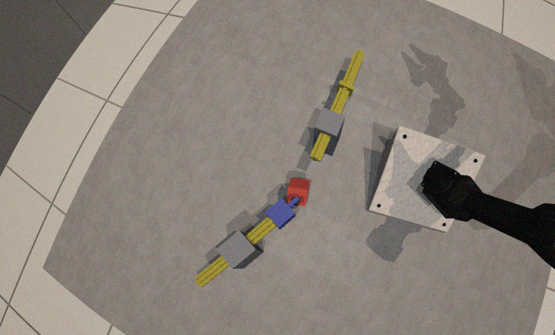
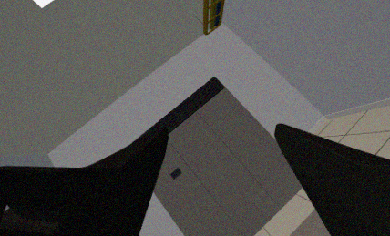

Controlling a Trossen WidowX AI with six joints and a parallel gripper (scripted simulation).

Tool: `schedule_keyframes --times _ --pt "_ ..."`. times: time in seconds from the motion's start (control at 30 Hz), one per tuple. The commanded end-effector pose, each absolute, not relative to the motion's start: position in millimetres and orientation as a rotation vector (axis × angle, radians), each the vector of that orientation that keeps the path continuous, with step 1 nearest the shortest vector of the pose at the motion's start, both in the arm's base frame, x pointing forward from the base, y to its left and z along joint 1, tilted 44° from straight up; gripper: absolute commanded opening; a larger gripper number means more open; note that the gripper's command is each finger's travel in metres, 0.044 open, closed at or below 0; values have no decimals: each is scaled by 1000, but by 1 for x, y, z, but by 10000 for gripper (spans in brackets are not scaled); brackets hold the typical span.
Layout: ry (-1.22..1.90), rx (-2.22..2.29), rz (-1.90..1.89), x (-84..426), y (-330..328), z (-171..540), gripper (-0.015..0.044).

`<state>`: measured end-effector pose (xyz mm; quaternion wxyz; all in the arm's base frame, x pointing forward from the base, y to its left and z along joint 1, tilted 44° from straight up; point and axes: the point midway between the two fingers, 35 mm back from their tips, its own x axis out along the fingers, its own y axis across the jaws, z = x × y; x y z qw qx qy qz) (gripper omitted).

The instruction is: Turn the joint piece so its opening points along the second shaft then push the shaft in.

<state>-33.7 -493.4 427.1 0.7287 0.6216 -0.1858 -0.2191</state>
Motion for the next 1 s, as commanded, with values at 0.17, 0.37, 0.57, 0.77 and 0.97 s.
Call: schedule_keyframes --times 0.17,0.37,0.57,0.77,0.97 --pt "-406 1396 -470 -14 -496 426 440" --pt "-377 1382 -462 24 -500 420 440" --pt "-315 1356 -453 69 -501 406 440" --pt "-222 1371 -427 117 -495 381 440" --pt "-115 1377 -399 164 -481 355 440"
